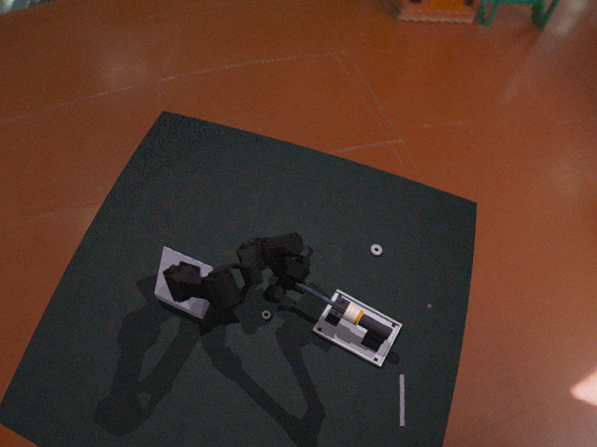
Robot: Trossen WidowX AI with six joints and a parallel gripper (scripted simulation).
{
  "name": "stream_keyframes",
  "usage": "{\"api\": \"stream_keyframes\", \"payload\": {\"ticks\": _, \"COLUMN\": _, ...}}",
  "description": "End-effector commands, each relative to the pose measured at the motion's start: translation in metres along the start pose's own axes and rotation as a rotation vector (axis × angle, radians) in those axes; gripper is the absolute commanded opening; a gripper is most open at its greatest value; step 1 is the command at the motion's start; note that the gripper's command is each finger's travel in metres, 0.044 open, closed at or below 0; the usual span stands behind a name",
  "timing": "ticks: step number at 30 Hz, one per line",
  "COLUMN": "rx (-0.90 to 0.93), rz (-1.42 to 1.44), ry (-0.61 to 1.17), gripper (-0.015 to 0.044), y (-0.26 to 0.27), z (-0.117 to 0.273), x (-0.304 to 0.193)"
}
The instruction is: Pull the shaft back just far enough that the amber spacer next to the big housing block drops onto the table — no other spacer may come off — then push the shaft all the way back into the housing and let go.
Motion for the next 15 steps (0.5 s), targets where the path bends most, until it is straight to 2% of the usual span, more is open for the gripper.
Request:
{"api": "stream_keyframes", "payload": {"ticks": 1, "rx": -0.001, "rz": -0.004, "ry": -0.002, "gripper": 0.0000, "y": 0.0000, "z": 0.0009, "x": -0.0006}}
{"api": "stream_keyframes", "payload": {"ticks": 15, "rx": -0.001, "rz": -0.004, "ry": -0.002, "gripper": 0.0000, "y": -0.0003, "z": 0.0021, "x": -0.0017}}
Point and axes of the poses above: the point midway between the two fingers, 35 mm back from their tips, its own z axis back along the fingers, its own y axis across the jaws, x = y × z, the point moved 6 cm from there along z, back along the fingers, and after that the axes turned 12 degrees about -z, right-handed, at the moved point
